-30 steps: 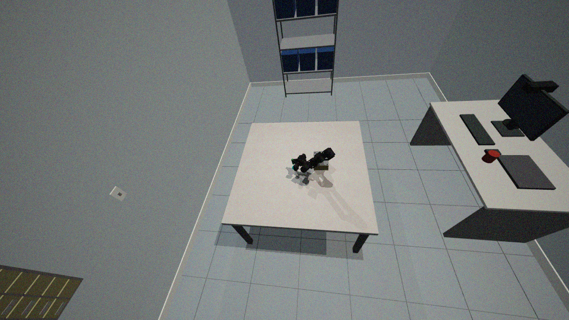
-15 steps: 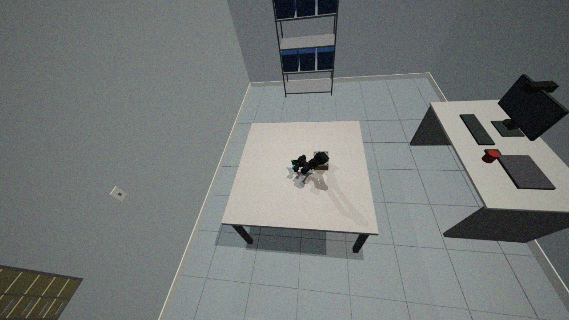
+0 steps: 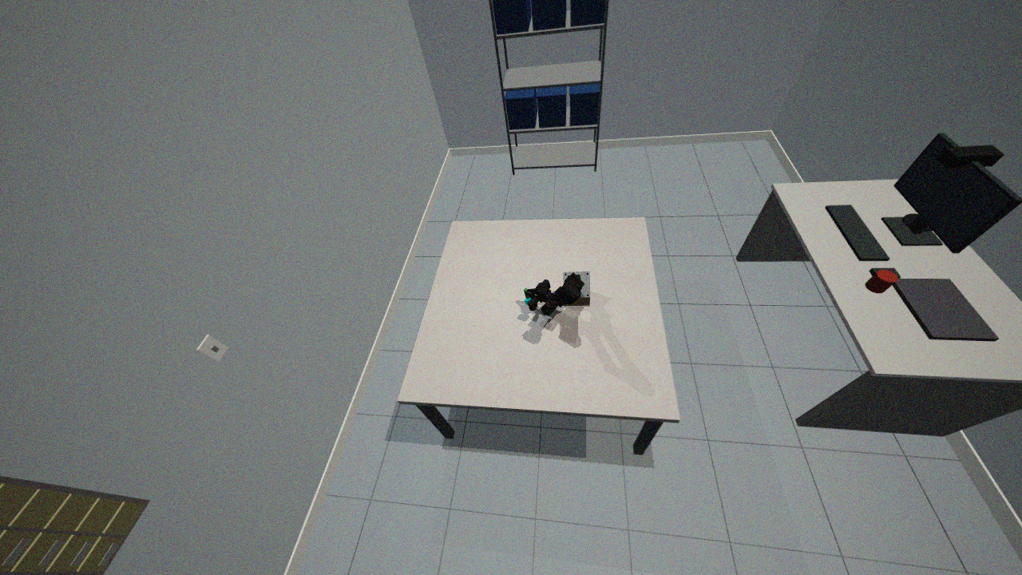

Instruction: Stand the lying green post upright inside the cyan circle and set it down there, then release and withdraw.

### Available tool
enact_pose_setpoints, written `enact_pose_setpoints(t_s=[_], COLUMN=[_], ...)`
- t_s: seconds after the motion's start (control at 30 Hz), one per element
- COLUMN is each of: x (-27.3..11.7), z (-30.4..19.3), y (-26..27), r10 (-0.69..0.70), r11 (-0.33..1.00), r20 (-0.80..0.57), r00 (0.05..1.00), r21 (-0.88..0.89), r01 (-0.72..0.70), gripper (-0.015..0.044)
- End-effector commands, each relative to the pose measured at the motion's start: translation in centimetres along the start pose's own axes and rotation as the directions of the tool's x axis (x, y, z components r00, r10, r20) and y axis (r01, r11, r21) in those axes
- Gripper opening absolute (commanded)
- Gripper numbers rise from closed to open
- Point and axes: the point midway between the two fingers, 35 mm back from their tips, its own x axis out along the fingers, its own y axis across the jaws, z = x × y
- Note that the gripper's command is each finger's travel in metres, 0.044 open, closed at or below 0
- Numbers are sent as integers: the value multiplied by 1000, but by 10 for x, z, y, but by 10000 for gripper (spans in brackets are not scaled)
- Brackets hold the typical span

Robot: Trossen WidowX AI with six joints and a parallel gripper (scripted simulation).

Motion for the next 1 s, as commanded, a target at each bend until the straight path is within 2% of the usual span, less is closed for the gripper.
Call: enact_pose_setpoints(t_s=[0.0, 0.97], x=[0, -4], z=[-3, -26], y=[-2, -15], r10=[2, 43], r11=[1000, 999], r20=[11, 45], r00=[1000, 998], r21=[0, -19], r01=[-2, -42], gripper=[23, 23])
